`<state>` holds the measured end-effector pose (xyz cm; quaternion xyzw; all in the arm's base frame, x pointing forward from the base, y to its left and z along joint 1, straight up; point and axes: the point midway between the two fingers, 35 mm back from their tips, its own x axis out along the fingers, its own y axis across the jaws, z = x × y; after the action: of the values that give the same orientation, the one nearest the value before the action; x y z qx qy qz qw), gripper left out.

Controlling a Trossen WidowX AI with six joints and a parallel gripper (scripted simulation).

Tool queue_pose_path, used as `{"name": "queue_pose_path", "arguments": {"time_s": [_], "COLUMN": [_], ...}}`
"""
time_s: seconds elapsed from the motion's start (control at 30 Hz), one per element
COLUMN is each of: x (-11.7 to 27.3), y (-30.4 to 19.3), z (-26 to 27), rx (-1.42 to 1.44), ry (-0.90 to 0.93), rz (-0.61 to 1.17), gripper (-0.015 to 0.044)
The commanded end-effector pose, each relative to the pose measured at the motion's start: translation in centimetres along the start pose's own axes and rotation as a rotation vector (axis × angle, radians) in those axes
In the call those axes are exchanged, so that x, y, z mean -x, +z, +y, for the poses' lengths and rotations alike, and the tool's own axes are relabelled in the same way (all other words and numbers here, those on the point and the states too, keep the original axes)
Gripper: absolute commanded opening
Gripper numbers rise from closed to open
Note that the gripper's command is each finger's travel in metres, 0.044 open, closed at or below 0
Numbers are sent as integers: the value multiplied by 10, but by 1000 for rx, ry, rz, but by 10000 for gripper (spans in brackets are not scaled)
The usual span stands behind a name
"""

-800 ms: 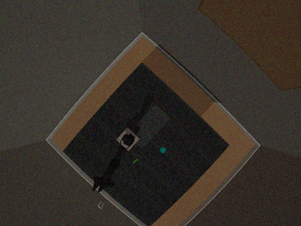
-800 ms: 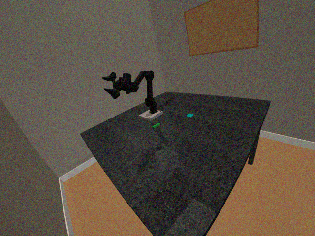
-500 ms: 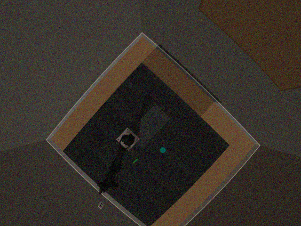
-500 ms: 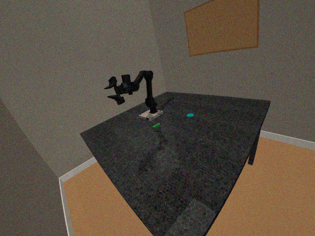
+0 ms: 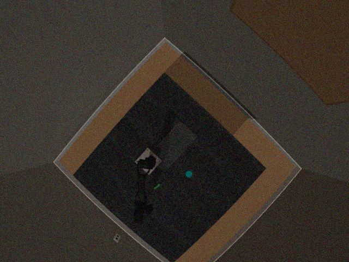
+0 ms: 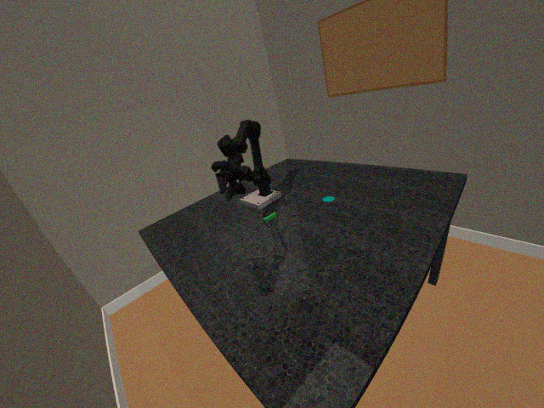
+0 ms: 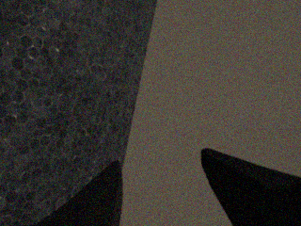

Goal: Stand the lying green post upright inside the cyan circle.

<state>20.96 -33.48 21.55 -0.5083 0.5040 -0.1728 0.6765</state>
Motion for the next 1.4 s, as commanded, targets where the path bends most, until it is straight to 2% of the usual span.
{"name": "queue_pose_path", "arguments": {"time_s": [0.0,0.23,0.43,0.83,1.13,1.3,1.37], "x": [10,57,110,110,53,50,50], "y": [46,83,94,94,98,98,98], "z": [52,116,152,155,246,254,254], "rx": [231,540,780,787,787,787,787], "ry": [293,657,924,932,932,933,933], "rz": [-133,-320,-476,-481,-481,-481,-481], "gripper": [233,233,233,233,233,233,180]}}
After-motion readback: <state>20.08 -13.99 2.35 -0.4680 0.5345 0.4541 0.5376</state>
